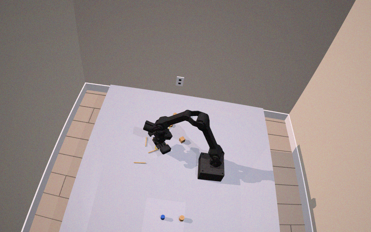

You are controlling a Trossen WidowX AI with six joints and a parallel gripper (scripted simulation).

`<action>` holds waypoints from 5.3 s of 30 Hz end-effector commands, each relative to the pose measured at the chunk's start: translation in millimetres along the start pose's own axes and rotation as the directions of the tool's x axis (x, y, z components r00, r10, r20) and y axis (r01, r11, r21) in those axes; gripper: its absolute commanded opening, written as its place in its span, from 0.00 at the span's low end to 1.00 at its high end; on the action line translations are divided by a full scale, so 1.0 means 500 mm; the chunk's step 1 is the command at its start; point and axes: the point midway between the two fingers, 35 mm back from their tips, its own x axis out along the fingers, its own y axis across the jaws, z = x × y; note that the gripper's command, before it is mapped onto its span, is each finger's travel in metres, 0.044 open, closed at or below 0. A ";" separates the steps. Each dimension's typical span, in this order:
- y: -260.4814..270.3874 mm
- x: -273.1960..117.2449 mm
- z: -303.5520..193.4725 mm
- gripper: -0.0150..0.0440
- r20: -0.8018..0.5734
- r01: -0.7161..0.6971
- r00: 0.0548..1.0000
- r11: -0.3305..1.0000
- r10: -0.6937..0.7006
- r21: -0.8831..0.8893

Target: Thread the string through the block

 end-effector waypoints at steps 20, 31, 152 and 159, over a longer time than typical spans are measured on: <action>-0.031 0.025 0.018 0.25 0.003 0.008 1.000 1.000 -0.008 0.005; -0.029 0.025 0.038 0.25 0.004 0.008 1.000 1.000 -0.008 0.005; -0.032 0.020 0.309 0.30 0.012 0.001 1.000 1.000 -0.001 0.011; -0.032 0.020 0.309 0.47 0.012 0.001 1.000 1.000 -0.001 0.011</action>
